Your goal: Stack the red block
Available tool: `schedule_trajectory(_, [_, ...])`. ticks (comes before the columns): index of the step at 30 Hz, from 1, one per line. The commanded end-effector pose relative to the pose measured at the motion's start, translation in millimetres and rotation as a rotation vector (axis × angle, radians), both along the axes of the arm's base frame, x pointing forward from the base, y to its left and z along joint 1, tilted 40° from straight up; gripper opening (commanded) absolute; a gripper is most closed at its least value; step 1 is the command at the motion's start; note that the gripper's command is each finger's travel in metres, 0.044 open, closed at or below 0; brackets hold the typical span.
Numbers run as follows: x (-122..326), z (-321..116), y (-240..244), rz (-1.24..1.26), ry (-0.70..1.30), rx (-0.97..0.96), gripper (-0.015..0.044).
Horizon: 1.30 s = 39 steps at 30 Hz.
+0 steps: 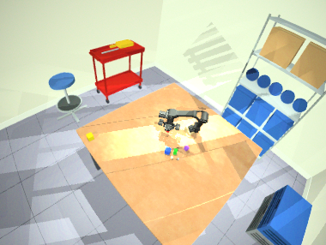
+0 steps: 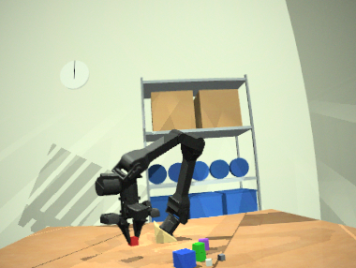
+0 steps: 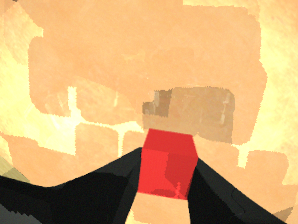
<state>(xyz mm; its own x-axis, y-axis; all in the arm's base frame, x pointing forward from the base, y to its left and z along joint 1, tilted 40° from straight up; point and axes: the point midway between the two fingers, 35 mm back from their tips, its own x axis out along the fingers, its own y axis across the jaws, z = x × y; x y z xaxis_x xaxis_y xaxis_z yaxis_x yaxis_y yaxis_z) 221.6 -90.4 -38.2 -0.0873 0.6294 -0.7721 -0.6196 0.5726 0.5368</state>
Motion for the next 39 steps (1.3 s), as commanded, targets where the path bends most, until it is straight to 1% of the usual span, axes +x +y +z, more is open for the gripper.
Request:
schedule_trajectory(1, [1.5,13.5,-11.6,0.005,-0.003,-0.004,0.0])
schedule_trajectory(13, [6.1,57.7,-47.4,0.005,-0.002,-0.005,0.0])
schedule_trajectory(21, [7.6,59.9,-49.2,0.005,-0.003,-0.006,0.0])
schedule_trajectory(31, [35.6,86.2,-20.2,0.048,-0.048,-0.026,0.0])
schedule_trajectory(39, [58.3,117.2,19.4,0.029,-0.037,-0.027,0.0])
